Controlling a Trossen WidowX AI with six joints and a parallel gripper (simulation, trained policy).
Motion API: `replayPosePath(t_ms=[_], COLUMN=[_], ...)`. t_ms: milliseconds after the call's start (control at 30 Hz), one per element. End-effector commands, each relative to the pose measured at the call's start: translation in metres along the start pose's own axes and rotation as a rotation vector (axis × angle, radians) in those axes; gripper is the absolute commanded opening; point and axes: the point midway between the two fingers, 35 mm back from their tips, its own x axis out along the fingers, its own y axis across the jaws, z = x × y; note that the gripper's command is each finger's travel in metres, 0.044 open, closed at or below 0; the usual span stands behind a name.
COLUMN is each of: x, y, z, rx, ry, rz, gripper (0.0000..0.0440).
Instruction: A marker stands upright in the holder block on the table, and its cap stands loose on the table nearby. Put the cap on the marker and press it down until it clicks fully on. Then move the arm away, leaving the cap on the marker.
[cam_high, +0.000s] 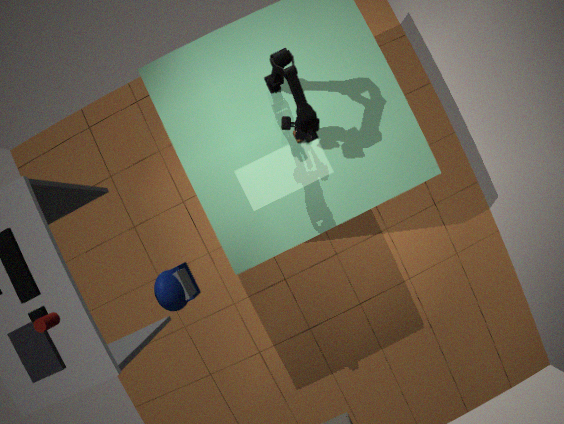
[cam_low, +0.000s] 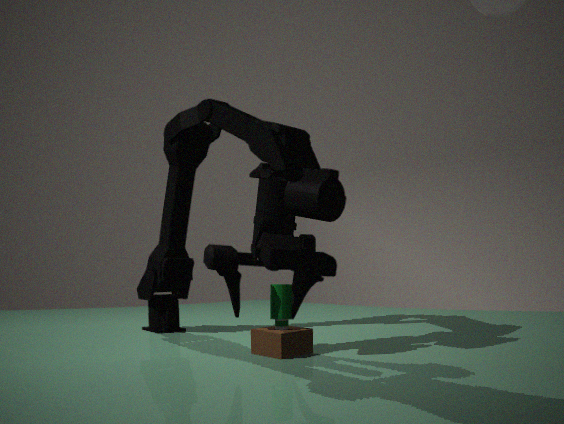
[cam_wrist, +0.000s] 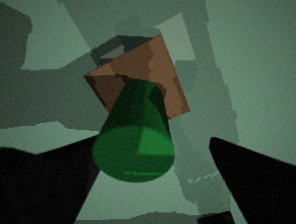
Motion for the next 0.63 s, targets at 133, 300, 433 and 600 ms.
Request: replayPosePath(t_ms=[133,300,433,600], x=[-0.017,-0.037,-0.049,-0.062], y=[0.002,0.003,0.003,0.001], z=[0.0,0.001,0.001,-0.001], rx=[-0.012,-0.015,-0.02,-0.029], ry=[-0.067,-0.115,-0.144,-0.174], rz=[0.039,0.065,0.078,0.095], gripper=[0.044,0.044,0.044,0.044])
